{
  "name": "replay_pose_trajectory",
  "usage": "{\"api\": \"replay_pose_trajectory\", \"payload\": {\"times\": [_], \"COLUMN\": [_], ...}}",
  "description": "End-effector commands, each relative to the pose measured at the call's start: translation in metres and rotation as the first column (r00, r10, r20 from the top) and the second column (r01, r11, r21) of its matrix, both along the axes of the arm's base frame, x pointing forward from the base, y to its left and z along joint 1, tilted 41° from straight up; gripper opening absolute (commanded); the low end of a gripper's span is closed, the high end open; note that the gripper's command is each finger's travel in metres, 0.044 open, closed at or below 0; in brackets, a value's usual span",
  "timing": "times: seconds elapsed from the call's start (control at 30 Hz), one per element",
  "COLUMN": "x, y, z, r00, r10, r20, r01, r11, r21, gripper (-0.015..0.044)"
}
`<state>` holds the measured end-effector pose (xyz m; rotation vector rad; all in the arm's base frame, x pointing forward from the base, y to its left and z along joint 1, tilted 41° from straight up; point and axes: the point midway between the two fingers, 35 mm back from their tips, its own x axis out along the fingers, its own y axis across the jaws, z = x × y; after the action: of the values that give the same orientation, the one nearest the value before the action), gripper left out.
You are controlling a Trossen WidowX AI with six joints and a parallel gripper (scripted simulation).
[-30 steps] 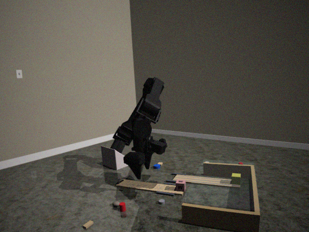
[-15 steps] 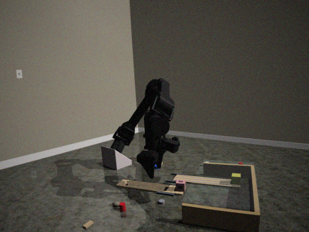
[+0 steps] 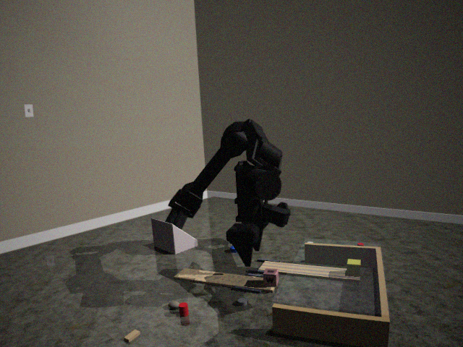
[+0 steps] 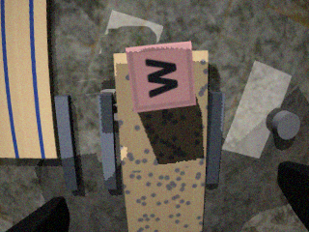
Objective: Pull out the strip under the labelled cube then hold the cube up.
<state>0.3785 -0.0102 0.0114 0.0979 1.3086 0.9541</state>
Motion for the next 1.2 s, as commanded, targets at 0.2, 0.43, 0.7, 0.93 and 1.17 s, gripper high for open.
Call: {"api": "replay_pose_trajectory", "payload": {"times": [0.2,0.43,0.7,0.93,1.17], "x": [0.031,0.037,0.037,0.037,0.036], "y": [0.014,0.019,0.027,0.035,0.042], "z": [0.011,0.010,0.000,-0.009,-0.018], "r00": [1.000,1.000,1.000,1.000,1.000], "r10": [-0.003,-0.003,-0.004,-0.004,-0.004], "r20": [-0.005,-0.004,-0.004,-0.004,-0.004], "r01": [0.003,0.003,0.004,0.004,0.004], "r11": [1.000,1.000,1.000,1.000,1.000], "r21": [0.006,0.007,0.007,0.007,0.008], "gripper": [0.0440,0.0335,0.0250,0.0250,0.0250]}}
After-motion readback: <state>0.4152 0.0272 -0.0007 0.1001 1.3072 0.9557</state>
